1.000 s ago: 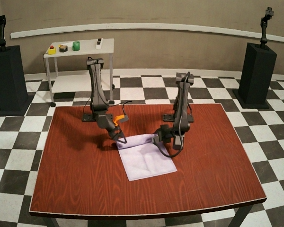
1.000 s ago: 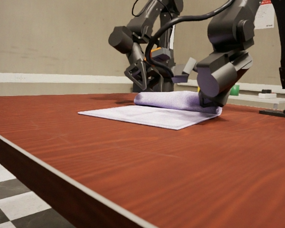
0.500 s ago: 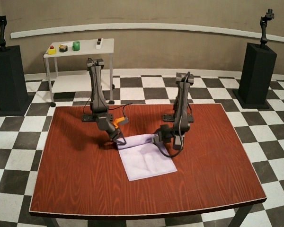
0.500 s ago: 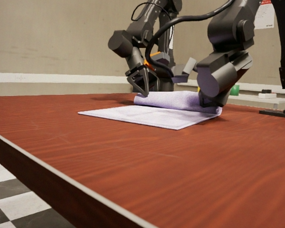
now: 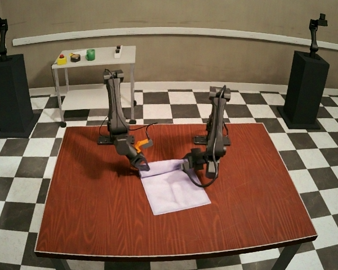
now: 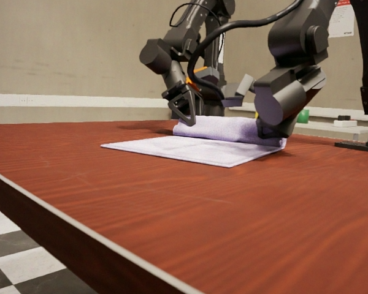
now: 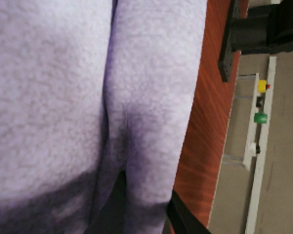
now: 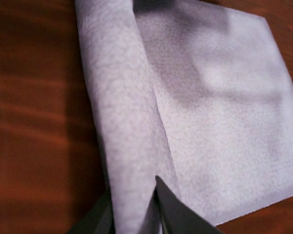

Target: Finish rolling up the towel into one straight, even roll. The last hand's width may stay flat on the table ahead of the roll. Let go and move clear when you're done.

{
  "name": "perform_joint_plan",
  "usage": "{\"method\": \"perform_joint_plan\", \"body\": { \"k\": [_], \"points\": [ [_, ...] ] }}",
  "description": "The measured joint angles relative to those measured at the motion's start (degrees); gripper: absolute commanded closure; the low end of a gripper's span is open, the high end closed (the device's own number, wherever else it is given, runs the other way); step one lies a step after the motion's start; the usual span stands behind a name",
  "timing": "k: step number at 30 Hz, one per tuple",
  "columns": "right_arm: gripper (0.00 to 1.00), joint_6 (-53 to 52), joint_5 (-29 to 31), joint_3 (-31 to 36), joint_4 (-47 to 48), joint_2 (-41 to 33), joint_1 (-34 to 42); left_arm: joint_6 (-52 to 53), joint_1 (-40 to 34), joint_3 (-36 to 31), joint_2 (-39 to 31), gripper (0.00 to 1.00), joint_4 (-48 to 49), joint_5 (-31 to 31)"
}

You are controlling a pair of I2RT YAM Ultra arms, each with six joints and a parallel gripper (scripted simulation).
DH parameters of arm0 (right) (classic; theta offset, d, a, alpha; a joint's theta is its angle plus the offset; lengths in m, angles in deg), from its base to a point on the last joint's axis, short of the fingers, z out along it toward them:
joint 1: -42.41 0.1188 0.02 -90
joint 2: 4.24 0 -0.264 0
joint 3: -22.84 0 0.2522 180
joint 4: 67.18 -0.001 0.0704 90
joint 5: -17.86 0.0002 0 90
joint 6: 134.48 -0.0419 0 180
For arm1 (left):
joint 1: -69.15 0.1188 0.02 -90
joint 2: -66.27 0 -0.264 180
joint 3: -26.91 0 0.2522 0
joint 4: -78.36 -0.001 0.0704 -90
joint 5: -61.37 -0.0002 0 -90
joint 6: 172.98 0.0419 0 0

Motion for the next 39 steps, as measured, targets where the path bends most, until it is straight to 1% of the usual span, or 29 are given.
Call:
{"method": "perform_joint_plan", "body": {
  "k": [8,10,15,19,22,29,36,39],
  "points": [
    [0.78,0.0,-0.1,0.0,0.1,0.0,0.0,0.0,0.0,0.0,0.3,0.36,-0.7,0.9],
    [0.78,0.0,-0.1,0.0,0.1,0.0,0.0,0.0,0.0,0.0,0.3,0.36,-1.6,0.5],
    [0.78,0.0,-0.1,0.0,0.1,0.0,0.0,0.1,0.0,0.0,0.3,0.15,-3.3,-0.6],
    [0.78,0.0,-0.1,0.0,0.1,0.0,0.0,0.3,0.0,0.2,0.0,0.15,-4.3,-0.7],
    [0.78,0.0,-0.1,0.0,-0.2,0.0,0.0,1.1,0.7,1.1,0.0,0.15,-5.2,0.5],
    [0.78,0.0,-0.2,-2.3,-4.0,2.1,0.0,4.7,5.6,6.3,0.1,0.15,-9.5,4.2],
    [0.78,0.0,-0.2,-9.2,-13.0,6.5,0.0,8.7,8.7,11.7,1.1,0.15,-16.1,6.4],
    [0.78,-0.2,-0.1,-13.3,-18.1,9.3,0.1,9.6,9.2,12.3,1.1,0.13,-17.3,7.0]
  ]
}}
